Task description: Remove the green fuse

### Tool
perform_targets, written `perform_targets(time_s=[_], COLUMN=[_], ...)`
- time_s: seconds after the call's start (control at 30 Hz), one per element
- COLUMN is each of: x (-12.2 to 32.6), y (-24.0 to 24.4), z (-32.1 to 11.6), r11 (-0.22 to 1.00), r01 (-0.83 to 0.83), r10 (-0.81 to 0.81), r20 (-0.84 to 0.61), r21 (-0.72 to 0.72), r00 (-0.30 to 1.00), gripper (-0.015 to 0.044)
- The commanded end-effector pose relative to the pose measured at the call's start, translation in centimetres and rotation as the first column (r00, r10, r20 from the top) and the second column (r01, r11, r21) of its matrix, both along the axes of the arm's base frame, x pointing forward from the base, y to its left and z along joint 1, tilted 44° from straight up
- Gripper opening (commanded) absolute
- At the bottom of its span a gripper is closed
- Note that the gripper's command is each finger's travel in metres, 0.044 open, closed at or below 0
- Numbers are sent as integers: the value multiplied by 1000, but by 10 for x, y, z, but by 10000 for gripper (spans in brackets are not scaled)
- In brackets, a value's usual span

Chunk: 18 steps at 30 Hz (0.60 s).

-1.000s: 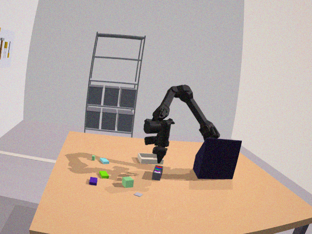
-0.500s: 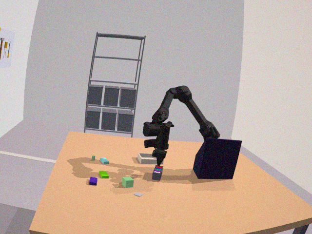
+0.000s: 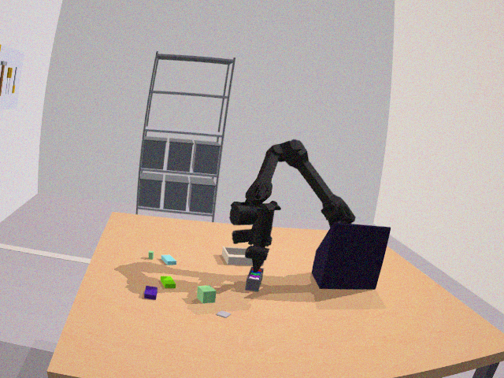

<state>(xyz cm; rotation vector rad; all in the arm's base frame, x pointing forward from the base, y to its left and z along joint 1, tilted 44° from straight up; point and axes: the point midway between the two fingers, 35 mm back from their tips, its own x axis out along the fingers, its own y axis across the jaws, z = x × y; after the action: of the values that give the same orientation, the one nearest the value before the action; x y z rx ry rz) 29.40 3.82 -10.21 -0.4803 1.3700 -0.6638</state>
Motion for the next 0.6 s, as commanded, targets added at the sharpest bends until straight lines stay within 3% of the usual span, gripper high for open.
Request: perform_targets(time_s=[0.0, 0.57], x=[-1, 0], y=[-3, -6], z=[-2, -5], r11=[1000, 1000], r01=[-2, -2], r10=[2, 2], r20=[-4, -4], r21=[-7, -7], r00=[1000, 1000], gripper=[70, 70])
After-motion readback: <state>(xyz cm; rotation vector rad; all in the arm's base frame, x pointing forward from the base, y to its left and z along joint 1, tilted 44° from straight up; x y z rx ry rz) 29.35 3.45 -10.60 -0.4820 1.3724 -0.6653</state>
